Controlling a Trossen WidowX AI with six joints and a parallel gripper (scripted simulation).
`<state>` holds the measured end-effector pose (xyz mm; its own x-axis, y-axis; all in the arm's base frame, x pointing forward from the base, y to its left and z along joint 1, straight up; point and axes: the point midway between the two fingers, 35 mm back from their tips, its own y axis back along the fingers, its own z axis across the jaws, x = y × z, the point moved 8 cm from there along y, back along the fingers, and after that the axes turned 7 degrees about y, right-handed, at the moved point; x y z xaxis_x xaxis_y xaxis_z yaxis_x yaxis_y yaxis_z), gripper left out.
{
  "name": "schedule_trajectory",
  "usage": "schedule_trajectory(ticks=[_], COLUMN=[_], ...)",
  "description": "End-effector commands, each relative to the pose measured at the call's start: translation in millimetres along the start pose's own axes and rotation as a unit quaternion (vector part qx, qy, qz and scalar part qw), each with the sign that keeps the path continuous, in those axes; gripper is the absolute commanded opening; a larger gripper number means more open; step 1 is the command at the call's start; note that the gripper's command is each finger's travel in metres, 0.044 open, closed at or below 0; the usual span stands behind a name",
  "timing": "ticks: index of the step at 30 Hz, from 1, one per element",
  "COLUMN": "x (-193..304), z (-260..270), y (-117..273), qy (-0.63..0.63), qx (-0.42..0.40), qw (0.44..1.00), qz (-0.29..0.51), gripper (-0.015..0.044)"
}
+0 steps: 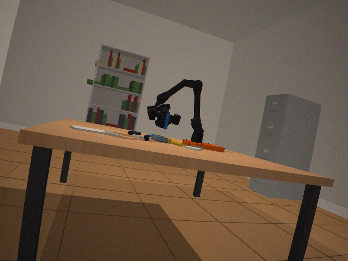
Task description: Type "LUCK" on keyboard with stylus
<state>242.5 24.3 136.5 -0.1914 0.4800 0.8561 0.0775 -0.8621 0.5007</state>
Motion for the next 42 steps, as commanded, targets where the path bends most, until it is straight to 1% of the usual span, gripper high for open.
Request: schedule_trajectory(ticks=[1, 12, 15, 24, 39, 42], x=[-4.4, -24.5, -27.4, -43.7, -43.7, -45.4], z=[7.1, 27.3, 29.3, 28.3, 28.3, 27.8], y=[10.0, 46.7, 51.6, 41.6, 41.6, 42.3], qy=[0.004, 0.003, 0.003, 0.003, 0.003, 0.003], qx=[-0.002, -0.002, -0.002, -0.003, -0.003, -0.003], qw=[1.000, 1.000, 1.000, 1.000, 1.000, 1.000], qz=[-0.004, -0.003, -0.002, -0.002, -0.002, -0.002], gripper=[0.0000, 0.0000, 0.0000, 0.0000, 0.0000, 0.0079])
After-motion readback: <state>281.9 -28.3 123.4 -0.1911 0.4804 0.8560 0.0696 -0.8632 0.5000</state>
